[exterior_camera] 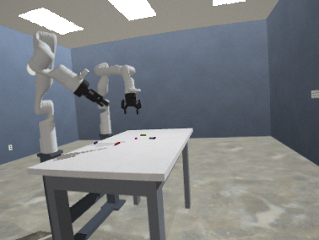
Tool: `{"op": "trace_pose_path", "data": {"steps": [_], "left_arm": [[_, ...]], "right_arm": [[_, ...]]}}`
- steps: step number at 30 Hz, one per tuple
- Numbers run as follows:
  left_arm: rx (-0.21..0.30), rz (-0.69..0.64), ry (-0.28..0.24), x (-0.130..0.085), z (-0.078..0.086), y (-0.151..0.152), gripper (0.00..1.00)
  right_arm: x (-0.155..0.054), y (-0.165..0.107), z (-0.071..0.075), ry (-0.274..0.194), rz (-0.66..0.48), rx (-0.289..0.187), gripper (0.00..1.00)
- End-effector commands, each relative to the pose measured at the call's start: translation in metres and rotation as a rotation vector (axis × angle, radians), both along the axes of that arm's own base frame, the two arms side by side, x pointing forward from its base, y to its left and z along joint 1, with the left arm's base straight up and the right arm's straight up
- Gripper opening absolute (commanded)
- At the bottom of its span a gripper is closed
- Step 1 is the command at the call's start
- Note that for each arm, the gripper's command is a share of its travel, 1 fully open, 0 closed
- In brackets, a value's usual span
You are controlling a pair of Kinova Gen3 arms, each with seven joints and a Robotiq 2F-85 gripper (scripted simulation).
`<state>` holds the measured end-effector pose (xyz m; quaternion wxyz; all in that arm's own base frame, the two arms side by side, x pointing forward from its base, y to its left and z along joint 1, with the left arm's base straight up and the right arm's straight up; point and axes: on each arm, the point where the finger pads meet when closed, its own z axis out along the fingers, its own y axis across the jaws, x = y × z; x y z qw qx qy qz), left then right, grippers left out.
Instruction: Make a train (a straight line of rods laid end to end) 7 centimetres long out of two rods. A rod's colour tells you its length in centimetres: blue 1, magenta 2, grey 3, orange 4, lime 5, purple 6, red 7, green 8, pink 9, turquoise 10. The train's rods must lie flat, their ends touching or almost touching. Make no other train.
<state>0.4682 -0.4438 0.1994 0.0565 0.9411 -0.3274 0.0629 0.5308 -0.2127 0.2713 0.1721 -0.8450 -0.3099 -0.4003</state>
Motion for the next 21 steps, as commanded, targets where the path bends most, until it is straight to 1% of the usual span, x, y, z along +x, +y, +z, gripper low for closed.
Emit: {"op": "trace_pose_path", "data": {"steps": [1,4,6,7,9,10,12,15,21], "left_arm": [[0.037,0.239,0.055,0.019,-0.045,0.037,1.0],[0.063,0.389,0.085,0.027,-0.072,0.063,1.0],[0.079,0.477,0.1,0.031,-0.087,0.079,1.0],[0.086,0.516,0.106,0.032,-0.093,0.086,1.0],[0.086,0.516,0.106,0.032,-0.093,0.086,1.0],[0.092,0.549,0.111,0.033,-0.099,0.092,1.0],[0.102,0.604,0.119,0.035,-0.108,0.102,1.0],[0.11,0.652,0.125,0.037,-0.116,0.111,1.0],[0.113,0.667,0.127,0.037,-0.118,0.114,1.0]], "right_arm": [[-0.042,-0.044,-0.015,-0.004,0.035,-0.137,1.0],[-0.06,-0.06,-0.021,0.0,0.052,-0.188,1.0],[-0.06,-0.06,-0.021,0.0,0.052,-0.188,1.0],[-0.063,-0.062,-0.022,0.001,0.055,-0.196,1.0],[-0.063,-0.062,-0.022,0.001,0.055,-0.196,1.0],[-0.074,-0.072,-0.026,0.005,0.067,-0.227,1.0],[-0.08,-0.076,-0.028,0.007,0.072,-0.24,1.0],[-0.092,-0.086,-0.031,0.012,0.085,-0.272,1.0],[-0.117,-0.104,-0.038,0.023,0.112,-0.332,1.0]]}}
